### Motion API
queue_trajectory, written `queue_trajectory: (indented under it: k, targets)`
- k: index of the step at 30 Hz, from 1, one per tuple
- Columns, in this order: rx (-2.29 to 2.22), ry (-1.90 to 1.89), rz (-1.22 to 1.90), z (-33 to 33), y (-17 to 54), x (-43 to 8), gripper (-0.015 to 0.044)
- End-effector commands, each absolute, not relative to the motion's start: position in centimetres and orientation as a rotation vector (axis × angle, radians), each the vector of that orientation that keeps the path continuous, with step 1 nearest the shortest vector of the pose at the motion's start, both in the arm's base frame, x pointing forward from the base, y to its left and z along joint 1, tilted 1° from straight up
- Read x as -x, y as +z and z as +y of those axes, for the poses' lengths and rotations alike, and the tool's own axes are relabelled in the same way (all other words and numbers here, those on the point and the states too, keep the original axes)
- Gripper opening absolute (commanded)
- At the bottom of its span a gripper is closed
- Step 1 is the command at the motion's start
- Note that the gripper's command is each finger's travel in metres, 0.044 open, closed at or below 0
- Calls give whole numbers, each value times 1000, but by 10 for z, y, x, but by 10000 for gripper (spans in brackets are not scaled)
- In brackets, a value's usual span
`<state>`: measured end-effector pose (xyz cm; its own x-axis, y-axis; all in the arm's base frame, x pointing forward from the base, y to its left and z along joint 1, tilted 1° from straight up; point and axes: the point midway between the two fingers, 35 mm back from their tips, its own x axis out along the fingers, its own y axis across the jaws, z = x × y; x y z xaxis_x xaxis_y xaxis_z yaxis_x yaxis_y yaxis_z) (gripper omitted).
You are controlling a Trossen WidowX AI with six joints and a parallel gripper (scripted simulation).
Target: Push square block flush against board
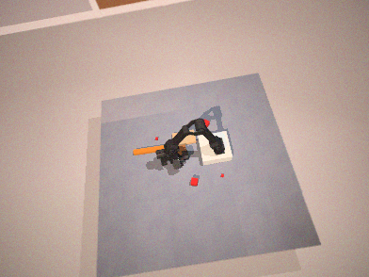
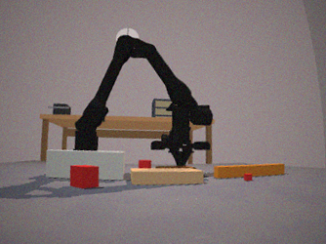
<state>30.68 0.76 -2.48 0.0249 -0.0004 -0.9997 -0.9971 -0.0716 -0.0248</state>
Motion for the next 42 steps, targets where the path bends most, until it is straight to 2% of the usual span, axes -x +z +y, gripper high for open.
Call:
queue_trajectory:
  k: [1,23,29,42]
  targets:
    - [1275,1240,1162,13,-25,-307,0]
    - [1273,1242,1160,49,-25,-304,0]
    - [1273,1242,1160,46,30,-304,0]
    - [1087,1044,1257,32,31,-317,0]
